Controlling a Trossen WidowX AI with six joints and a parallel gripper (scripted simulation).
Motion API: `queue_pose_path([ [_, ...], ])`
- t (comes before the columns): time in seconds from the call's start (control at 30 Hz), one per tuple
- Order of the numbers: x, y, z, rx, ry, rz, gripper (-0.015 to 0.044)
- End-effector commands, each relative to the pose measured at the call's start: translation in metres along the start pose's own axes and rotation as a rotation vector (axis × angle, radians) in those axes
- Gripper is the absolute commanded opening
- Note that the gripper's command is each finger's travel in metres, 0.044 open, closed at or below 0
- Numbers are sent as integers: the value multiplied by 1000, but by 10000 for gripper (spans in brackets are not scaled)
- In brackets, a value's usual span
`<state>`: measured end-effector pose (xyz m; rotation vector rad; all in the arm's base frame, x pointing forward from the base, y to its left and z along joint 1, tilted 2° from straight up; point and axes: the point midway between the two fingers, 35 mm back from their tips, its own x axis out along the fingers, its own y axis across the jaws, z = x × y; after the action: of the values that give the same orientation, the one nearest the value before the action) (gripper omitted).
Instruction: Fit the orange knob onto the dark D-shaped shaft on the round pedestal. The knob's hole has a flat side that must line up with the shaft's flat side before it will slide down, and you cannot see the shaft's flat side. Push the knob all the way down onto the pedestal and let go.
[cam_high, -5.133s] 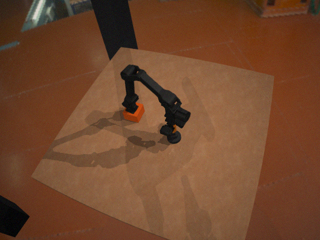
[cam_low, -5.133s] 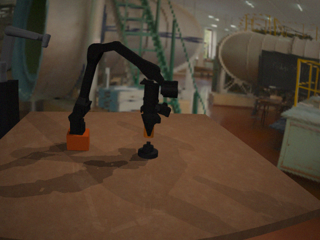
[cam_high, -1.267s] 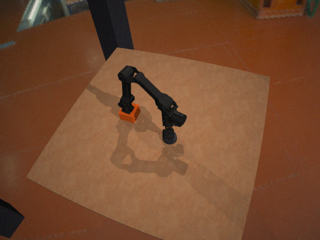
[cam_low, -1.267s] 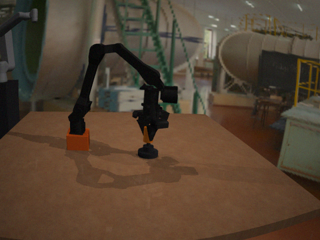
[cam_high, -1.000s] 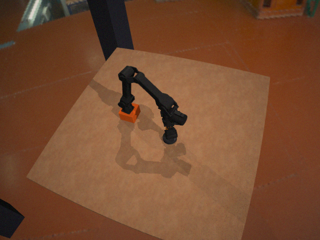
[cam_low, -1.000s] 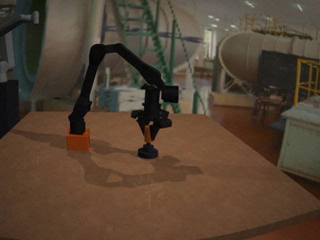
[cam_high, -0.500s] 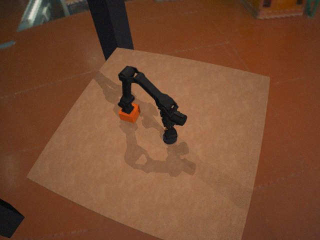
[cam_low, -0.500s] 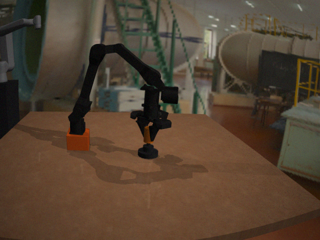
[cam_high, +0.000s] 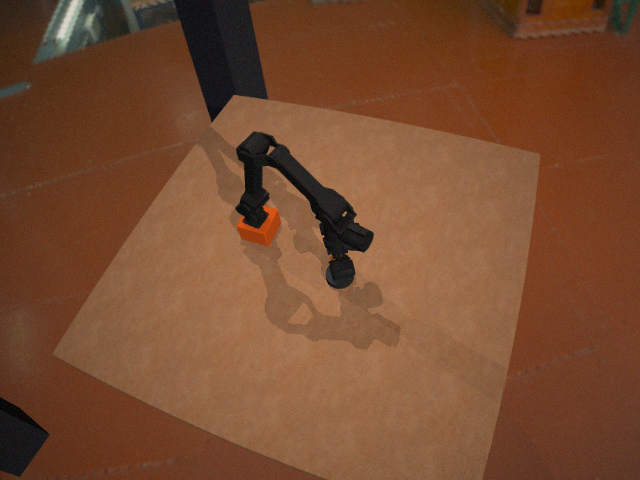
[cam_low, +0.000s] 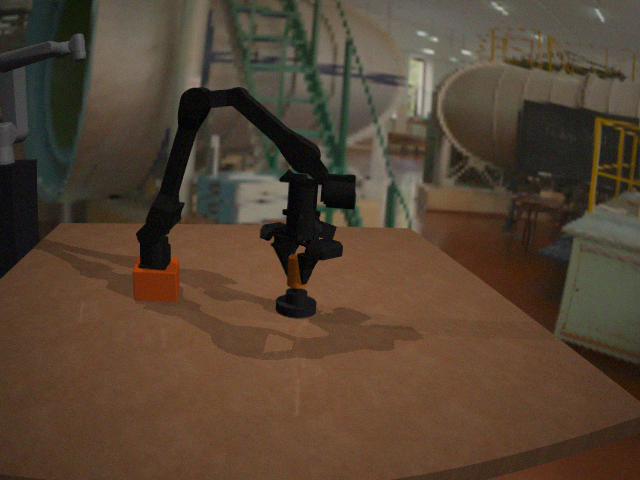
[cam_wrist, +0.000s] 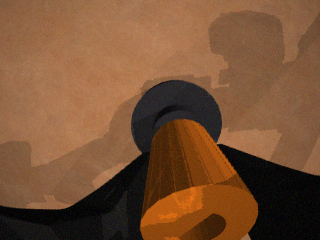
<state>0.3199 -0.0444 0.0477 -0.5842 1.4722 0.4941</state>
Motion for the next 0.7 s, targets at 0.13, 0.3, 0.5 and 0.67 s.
queue_pose_path([
  [0.13,4,-1,1,2,-2,-1,0],
  [0.3,9,-1,0,2,-2,-1,0],
  [0.5,14,-1,0,2,-2,-1,0],
  [0.67,13,0,0,4,-4,2,0],
])
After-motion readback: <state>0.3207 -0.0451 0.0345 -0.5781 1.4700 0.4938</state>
